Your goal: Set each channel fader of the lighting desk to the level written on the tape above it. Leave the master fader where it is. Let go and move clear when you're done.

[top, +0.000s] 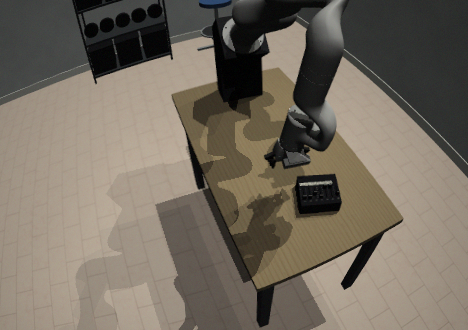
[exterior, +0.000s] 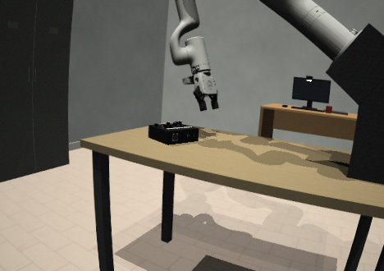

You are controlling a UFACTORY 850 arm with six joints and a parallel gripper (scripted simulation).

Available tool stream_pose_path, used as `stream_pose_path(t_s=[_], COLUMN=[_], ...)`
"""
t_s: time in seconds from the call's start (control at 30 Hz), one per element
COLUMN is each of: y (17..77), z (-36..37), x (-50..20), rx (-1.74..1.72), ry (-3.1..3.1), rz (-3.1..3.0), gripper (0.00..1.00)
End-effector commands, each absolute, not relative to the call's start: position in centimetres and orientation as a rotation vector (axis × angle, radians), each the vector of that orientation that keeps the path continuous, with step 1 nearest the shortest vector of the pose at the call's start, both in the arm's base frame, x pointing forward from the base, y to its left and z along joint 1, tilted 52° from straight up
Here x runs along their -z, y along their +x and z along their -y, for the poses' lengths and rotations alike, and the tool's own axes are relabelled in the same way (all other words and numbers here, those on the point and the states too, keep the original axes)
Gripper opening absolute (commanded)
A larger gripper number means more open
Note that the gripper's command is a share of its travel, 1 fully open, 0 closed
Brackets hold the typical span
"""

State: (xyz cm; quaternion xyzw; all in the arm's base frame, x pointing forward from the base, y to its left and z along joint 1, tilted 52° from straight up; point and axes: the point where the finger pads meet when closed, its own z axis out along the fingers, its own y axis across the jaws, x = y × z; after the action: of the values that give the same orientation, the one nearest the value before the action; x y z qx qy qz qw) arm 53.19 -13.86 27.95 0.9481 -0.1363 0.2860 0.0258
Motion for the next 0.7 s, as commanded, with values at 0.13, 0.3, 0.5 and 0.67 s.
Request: stream_pose_path(t_s=[0.13, 0.3, 0.5, 0.67], y=[56.7, 57.6, 57.7, 57.7], z=[7.9, 4.3, 3.3, 3.3], x=[-34.4, -38.2, -39.3, -39.3], rx=[-1.140, -1.276, -1.314, -1.314], ry=[2.797, 2.724, 2.702, 2.702], rz=[0.260, 0.187, 0.168, 0.168], gripper=[1.00, 1.00, 1.00, 1.00])
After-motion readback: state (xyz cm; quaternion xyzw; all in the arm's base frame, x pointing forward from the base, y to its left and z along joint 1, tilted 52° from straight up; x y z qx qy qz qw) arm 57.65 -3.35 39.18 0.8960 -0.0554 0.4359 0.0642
